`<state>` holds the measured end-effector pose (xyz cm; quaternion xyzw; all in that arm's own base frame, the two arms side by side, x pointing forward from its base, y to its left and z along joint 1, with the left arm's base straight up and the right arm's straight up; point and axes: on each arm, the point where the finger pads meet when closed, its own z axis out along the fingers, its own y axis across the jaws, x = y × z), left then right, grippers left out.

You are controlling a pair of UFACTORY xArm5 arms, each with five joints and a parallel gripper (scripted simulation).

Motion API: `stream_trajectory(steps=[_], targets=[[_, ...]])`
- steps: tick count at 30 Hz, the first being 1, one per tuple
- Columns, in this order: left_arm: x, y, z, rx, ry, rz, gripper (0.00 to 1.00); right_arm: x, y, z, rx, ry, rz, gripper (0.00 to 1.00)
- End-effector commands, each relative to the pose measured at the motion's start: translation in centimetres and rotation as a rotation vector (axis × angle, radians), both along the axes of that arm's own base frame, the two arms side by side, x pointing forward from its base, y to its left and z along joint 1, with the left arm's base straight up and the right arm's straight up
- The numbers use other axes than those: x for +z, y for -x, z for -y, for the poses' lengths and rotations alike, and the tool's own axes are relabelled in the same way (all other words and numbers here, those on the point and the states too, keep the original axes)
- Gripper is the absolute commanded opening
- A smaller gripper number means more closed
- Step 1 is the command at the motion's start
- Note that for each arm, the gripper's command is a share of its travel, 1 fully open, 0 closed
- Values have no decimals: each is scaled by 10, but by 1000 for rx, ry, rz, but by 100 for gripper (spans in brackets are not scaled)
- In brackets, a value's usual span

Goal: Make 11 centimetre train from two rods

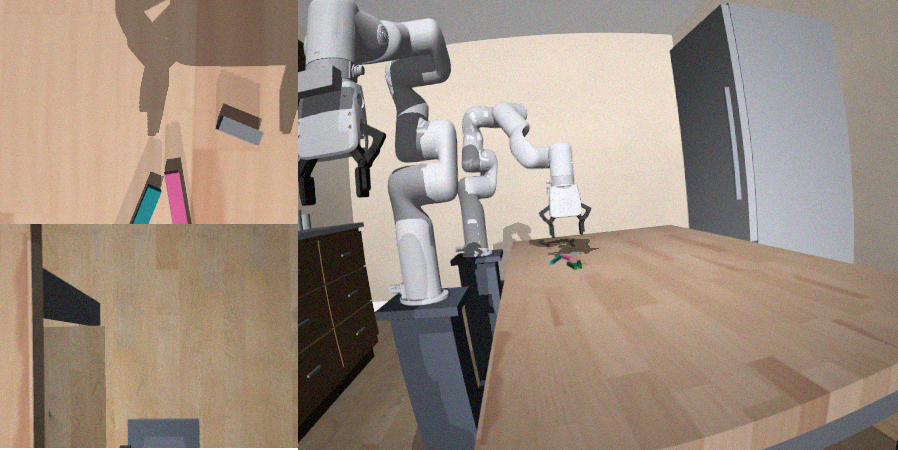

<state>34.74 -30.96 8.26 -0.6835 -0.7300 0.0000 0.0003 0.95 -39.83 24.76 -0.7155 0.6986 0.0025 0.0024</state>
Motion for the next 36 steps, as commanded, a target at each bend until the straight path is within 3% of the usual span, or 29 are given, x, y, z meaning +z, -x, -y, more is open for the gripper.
stream_trajectory(steps=[1,36], targets=[[2,-3,-2,168,4,4,100,2,0,2,0,7,0,100],[4,-13,-22,1114,5,2,100,2,0,2,0,7,0,100]])
